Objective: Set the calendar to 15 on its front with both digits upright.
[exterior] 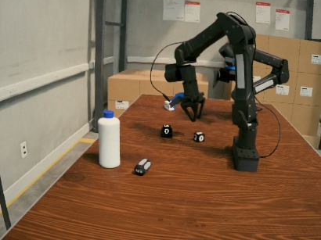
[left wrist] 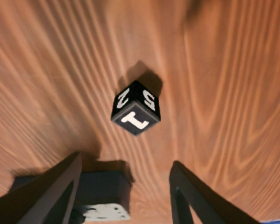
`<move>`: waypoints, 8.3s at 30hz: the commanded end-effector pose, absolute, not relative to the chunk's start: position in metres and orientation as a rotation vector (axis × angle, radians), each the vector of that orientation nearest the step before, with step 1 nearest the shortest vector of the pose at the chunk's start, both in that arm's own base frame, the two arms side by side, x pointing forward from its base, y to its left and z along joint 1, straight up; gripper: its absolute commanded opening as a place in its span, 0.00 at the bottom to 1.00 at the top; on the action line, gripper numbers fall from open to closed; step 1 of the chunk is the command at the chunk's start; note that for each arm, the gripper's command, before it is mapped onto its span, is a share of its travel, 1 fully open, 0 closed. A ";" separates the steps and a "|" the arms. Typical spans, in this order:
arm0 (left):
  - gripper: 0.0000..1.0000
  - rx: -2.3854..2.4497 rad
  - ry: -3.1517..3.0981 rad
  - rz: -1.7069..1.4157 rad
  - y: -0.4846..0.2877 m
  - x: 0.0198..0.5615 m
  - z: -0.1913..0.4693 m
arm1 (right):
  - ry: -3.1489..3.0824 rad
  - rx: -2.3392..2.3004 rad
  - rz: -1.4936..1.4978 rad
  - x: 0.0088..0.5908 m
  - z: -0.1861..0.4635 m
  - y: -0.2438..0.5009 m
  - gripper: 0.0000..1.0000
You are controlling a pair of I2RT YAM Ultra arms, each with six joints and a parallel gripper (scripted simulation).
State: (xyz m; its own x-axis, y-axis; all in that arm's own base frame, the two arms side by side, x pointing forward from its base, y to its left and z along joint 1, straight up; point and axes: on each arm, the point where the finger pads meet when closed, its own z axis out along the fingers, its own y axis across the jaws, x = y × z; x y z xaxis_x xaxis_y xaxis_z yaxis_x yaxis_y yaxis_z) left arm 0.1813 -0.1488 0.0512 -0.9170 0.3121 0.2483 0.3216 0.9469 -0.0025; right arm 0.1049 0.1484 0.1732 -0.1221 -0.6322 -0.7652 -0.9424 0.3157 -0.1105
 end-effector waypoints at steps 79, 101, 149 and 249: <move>0.43 0.873 -3.018 -0.001 -0.146 0.166 -0.016 | 1.764 -1.315 0.666 0.124 0.203 0.138 1.00; 0.23 0.872 -3.024 0.013 -0.155 0.168 -0.009 | 1.764 -1.315 0.666 0.124 0.203 0.138 1.00; 0.26 0.850 -3.019 0.053 -0.212 0.283 0.069 | 2.261 -0.233 -0.125 0.186 0.174 0.009 1.00; 0.26 -2.052 -2.389 -0.015 -0.224 0.304 0.027 | 1.950 -0.712 0.366 0.138 0.203 0.133 1.00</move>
